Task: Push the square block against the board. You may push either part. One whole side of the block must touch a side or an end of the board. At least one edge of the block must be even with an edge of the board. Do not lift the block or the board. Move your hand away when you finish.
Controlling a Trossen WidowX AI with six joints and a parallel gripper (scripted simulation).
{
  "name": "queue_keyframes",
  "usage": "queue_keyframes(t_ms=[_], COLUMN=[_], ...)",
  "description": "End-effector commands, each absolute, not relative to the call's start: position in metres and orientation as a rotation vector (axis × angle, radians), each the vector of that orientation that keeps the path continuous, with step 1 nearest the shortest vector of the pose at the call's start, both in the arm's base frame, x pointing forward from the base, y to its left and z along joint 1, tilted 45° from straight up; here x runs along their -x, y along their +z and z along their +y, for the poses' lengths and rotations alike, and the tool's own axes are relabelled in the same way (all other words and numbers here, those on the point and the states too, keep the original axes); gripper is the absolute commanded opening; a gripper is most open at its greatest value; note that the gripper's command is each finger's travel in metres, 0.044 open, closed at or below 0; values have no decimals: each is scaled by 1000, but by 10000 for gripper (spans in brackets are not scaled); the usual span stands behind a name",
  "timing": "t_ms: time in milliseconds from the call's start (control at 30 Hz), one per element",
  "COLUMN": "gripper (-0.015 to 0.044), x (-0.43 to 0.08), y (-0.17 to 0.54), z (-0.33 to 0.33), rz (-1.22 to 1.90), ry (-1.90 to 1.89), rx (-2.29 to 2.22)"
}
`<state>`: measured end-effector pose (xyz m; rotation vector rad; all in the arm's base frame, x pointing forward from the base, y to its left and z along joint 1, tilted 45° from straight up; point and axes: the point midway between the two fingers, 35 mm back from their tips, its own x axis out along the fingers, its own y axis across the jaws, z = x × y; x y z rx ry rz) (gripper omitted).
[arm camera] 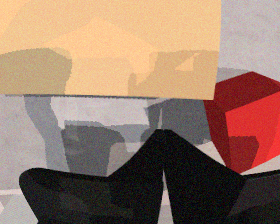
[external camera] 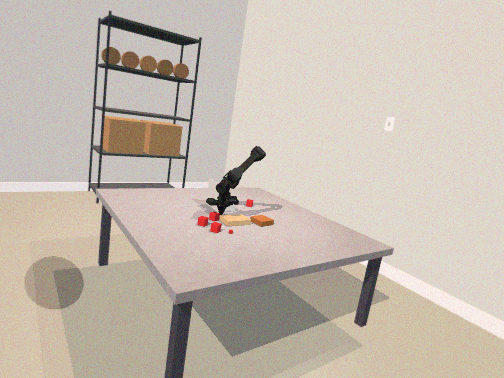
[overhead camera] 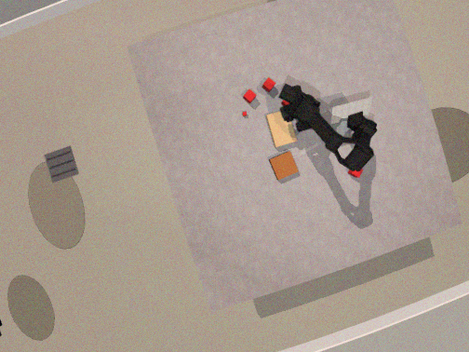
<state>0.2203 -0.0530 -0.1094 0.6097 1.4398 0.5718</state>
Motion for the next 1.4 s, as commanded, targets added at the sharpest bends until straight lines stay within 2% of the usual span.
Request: queue_keyframes(t_ms=[0,1067,1367], gripper=[0,0,0], x=[-219,-266,-255], y=[-118,-117,-118], z=[-45,-50,-50], rz=[1436,1434,1435], ry=[568,566,566], rx=[-623,-620,-620])
